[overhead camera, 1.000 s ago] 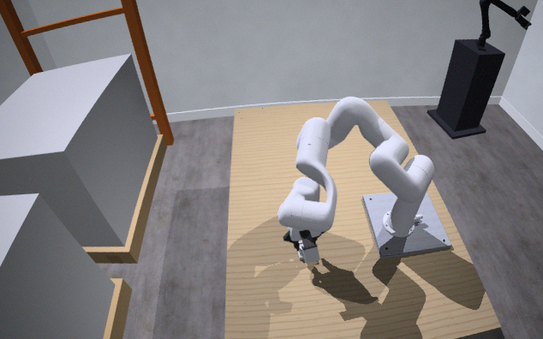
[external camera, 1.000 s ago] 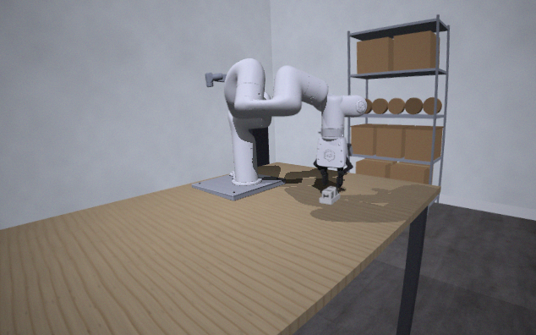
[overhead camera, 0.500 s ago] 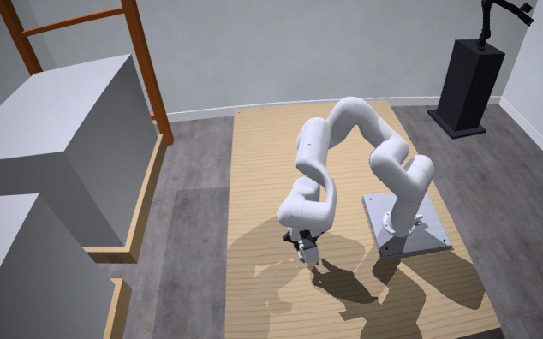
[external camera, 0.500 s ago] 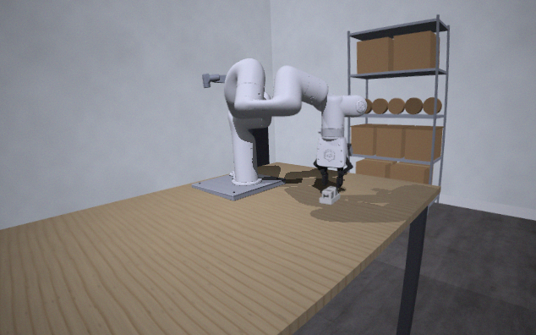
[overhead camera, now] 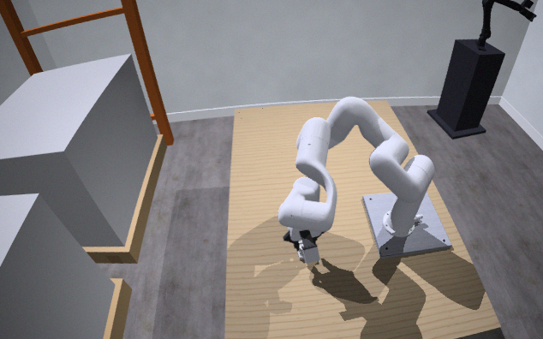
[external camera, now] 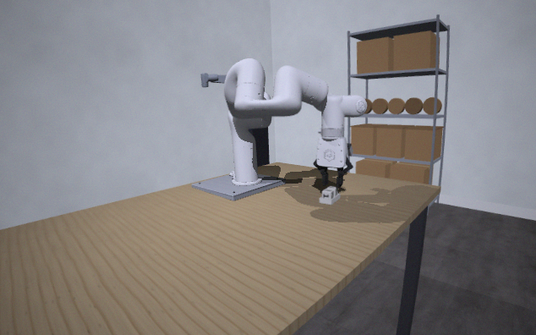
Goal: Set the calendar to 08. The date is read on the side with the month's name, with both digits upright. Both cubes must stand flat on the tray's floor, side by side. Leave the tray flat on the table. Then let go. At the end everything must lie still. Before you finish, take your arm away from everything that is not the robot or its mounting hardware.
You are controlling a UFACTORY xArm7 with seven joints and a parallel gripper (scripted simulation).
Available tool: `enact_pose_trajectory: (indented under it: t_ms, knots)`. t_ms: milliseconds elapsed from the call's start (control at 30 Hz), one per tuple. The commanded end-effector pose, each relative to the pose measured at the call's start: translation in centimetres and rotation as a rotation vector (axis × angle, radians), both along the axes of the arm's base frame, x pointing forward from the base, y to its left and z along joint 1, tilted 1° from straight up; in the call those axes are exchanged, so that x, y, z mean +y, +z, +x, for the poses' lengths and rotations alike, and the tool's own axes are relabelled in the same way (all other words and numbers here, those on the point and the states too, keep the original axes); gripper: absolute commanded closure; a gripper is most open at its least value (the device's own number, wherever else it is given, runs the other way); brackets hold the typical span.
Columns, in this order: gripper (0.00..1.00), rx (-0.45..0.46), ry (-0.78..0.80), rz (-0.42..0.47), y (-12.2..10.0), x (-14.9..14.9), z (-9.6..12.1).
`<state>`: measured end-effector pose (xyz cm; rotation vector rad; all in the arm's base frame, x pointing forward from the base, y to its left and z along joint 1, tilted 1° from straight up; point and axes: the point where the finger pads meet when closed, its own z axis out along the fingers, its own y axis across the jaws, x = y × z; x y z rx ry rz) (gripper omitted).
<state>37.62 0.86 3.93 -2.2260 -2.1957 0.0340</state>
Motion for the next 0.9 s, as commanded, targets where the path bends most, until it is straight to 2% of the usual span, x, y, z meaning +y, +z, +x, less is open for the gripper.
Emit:
enact_pose_trajectory:
  t_ms: [0,267,867]
  knots:
    - [0.51,-0.003,0.0,0.0,0.1,0.0,0.1]
    - [0.51,-0.003,0.0,0.0,-0.2,0.0,0.1]
    - [0.51,-0.003,0.0,0.0,-2.5,0.0,0.0]
